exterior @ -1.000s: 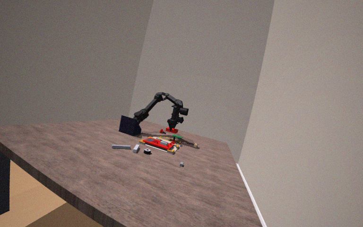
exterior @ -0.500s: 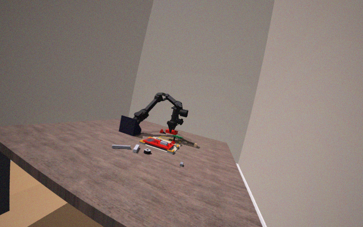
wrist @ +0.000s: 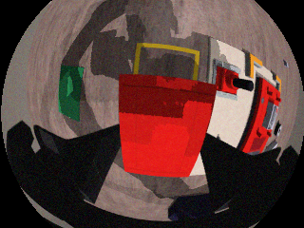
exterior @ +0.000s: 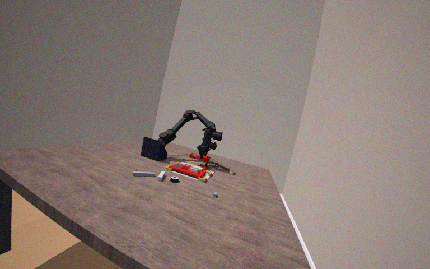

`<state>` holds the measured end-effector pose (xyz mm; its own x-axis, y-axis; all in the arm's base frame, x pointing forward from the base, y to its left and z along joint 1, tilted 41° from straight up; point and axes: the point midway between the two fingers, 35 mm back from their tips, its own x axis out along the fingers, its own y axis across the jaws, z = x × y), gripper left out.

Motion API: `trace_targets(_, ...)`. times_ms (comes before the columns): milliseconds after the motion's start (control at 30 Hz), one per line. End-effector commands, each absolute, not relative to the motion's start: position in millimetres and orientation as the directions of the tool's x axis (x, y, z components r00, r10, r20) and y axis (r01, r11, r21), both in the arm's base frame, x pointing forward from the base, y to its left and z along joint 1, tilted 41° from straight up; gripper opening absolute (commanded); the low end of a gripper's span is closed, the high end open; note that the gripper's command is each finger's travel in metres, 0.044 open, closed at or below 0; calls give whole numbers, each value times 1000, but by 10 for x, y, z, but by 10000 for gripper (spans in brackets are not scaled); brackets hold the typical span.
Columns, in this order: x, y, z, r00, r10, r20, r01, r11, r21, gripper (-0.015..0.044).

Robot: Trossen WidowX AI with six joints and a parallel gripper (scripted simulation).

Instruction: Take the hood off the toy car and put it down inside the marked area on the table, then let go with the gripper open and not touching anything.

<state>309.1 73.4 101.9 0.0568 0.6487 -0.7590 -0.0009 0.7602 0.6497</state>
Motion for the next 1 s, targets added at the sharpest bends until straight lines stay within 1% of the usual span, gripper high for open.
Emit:
trace_targets(0, 3088, 764, 993, 56, 654, -755, 6, 756, 655, 0)
trace_targets(967, 3078, 932, 819, 56, 657, -752, 5, 753, 658, 0)
